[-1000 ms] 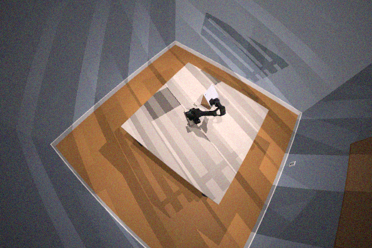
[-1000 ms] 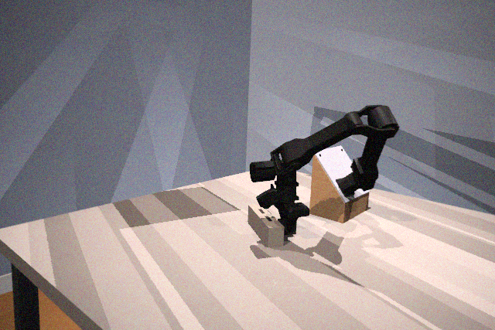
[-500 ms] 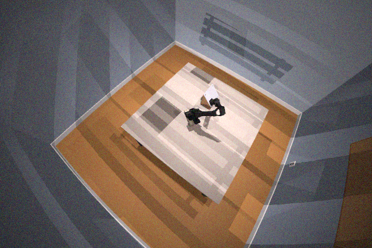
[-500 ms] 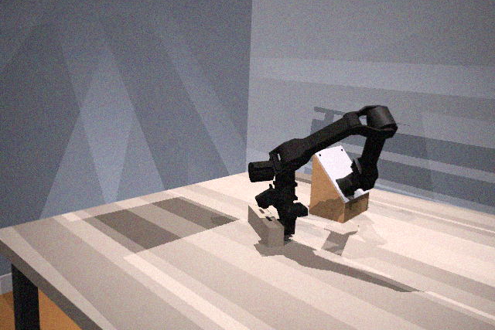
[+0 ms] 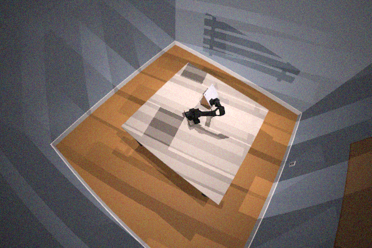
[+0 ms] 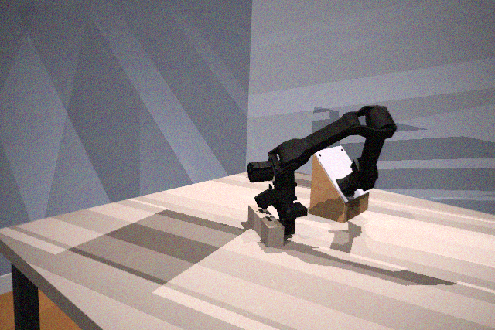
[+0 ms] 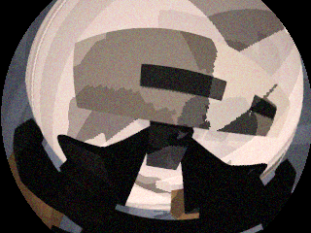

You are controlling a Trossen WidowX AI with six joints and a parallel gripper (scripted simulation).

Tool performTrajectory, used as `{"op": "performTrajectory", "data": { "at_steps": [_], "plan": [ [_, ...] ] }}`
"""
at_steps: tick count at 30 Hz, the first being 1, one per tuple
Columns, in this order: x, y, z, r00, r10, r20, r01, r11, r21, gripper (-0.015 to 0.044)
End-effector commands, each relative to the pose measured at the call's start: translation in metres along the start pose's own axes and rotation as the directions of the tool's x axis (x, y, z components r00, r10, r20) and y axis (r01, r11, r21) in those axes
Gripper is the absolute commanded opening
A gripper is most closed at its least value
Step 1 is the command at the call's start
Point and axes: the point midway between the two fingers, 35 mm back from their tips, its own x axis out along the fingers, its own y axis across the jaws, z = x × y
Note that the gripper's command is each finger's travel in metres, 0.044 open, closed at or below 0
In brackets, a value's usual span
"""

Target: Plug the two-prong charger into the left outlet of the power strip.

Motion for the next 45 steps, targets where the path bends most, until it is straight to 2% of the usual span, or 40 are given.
{"op": "performTrajectory", "data": {
  "at_steps": [1, 45],
  "plan": [
    [-0.001, -0.001, 0.005, 1.000, 0.001, 0.008, -0.001, 1.000, -0.005, 0.0000],
    [-0.003, 0.000, 0.017, 1.000, 0.001, 0.009, -0.001, 1.000, -0.005, 0.0000]
  ]
}}
